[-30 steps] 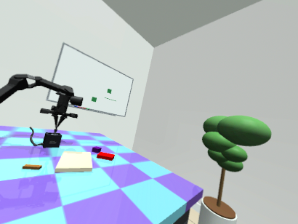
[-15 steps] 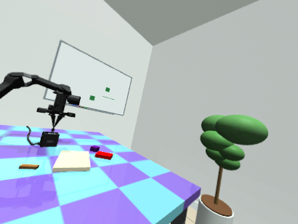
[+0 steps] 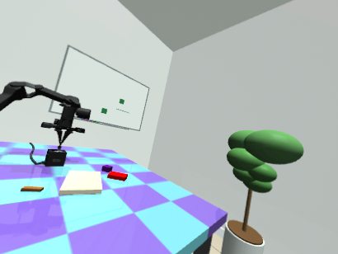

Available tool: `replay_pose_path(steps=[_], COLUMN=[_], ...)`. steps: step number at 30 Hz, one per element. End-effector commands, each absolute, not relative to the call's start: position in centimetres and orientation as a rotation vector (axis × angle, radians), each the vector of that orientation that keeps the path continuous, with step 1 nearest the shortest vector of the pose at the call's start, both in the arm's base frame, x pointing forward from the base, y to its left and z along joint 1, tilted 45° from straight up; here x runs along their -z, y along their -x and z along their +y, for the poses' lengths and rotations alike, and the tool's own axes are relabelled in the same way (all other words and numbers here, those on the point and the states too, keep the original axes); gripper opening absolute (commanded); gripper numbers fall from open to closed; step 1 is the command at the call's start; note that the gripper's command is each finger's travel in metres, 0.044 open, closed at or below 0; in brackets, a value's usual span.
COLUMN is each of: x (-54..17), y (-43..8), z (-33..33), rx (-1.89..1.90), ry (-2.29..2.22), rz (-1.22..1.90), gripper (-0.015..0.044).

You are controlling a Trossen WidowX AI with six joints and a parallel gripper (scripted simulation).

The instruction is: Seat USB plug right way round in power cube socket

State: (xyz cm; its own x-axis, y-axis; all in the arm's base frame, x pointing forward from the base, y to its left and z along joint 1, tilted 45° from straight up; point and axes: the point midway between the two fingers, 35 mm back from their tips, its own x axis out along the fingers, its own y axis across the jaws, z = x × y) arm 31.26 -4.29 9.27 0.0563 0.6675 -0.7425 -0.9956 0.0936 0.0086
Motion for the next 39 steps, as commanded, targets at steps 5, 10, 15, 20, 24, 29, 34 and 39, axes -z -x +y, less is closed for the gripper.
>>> replay_pose_path(steps=[5,10,15,20,24,29,34,39], x=[-9.16,-9.11,-9.07,-9.03,-9.00,-8.96,-8.91,-8.87], y=[-31.18,-31.19,-31.19,-31.20,-31.20,-31.20,-31.21,-31.21], z=[-4.23,-4.18,-4.14,-4.10,-4.07,-4.02,-3.98,-3.94], rx=[-1.388,-1.388,-1.388,-1.388,-1.388,-1.388,-1.388,-1.388], ry=[0.614,0.614,0.614,0.614,0.614,0.614,0.614,0.614], rz=[0.683,0.683,0.683,0.683,0.683,0.683,0.683,0.683], gripper=[0.0000,0.0000,0.0000,0.0000,0.0000,0.0000,0.0000,0.0000])
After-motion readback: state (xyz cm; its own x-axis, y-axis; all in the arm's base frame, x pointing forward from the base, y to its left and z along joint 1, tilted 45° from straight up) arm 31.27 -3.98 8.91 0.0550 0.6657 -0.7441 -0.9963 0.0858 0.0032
